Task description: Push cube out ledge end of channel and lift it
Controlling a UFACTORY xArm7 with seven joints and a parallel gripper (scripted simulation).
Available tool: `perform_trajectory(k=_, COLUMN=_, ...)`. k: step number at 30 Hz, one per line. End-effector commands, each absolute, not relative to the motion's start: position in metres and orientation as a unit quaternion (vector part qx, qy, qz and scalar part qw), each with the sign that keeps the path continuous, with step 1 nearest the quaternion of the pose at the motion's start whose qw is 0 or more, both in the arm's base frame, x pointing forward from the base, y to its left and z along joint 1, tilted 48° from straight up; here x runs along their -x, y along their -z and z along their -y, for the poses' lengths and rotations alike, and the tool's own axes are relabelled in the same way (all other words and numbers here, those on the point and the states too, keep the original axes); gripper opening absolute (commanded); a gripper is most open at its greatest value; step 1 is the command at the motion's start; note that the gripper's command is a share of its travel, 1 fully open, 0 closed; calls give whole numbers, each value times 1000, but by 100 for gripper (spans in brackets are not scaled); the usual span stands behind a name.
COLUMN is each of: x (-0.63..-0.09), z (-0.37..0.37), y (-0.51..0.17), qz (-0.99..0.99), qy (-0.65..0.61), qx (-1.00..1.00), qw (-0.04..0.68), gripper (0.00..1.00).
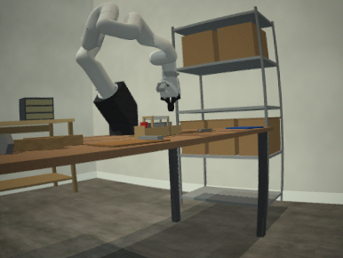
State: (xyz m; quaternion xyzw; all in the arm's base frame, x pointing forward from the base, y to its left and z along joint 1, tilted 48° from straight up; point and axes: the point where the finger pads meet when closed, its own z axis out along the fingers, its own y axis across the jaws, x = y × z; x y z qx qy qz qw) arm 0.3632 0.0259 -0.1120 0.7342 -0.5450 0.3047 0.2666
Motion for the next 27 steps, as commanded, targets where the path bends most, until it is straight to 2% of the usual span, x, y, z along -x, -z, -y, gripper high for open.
perform_trajectory(k=1, x=-370, z=-23, y=104, qz=546, qy=-304, qx=-735, qw=264, gripper=0)
perform_trajectory(k=6, x=-405, z=22, y=52, qz=550, qy=-295, qx=-736, qw=263, gripper=0)
perform_trajectory(k=17, x=-429, z=141, y=-77, qz=545, qy=-308, qx=-734, qw=263, gripper=0)
perform_trajectory(k=19, x=-429, z=141, y=-77, qz=545, qy=-308, qx=-734, qw=263, gripper=0)
perform_trajectory(k=20, x=-433, z=170, y=-113, qz=545, qy=-308, qx=-734, qw=263, gripper=43)
perform_trajectory(k=27, x=-436, z=182, y=-130, qz=545, qy=-308, qx=-734, qw=263, gripper=43)
